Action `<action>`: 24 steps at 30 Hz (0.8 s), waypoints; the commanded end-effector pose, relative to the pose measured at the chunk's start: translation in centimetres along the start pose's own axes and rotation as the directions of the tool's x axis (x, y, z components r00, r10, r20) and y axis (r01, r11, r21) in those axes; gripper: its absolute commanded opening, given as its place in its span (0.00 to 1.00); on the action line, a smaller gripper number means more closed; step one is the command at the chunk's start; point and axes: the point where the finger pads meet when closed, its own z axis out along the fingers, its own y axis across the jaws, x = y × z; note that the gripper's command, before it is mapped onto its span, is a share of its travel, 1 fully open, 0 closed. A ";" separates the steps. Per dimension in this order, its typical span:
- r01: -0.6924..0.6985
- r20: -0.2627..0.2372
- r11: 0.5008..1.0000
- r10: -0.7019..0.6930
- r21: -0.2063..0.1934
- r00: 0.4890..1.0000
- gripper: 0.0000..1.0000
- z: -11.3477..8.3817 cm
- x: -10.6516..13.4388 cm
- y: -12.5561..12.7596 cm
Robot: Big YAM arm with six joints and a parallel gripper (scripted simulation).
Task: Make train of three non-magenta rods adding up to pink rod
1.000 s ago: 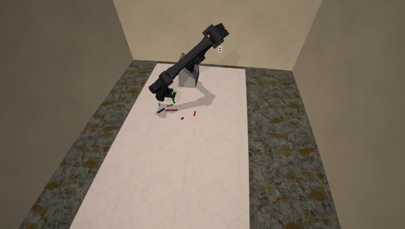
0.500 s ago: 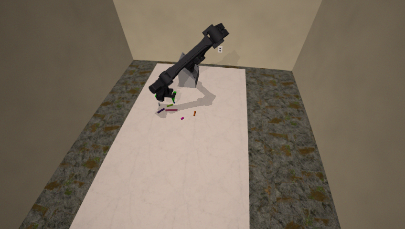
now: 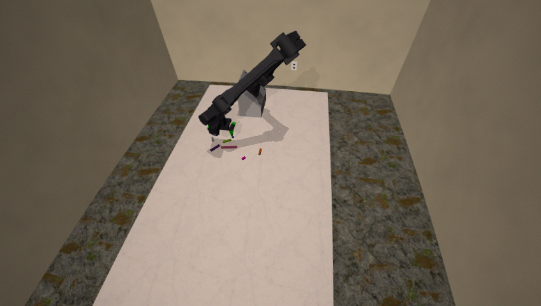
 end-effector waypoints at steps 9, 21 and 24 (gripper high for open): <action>0.028 0.029 1.000 -0.028 0.005 0.999 1.00 -1.1 -9.2 8.6; -0.002 -0.002 1.000 0.002 0.000 1.000 1.00 0.1 -7.8 8.7; 0.004 0.011 1.000 -0.004 0.002 1.000 1.00 -0.5 -8.1 8.9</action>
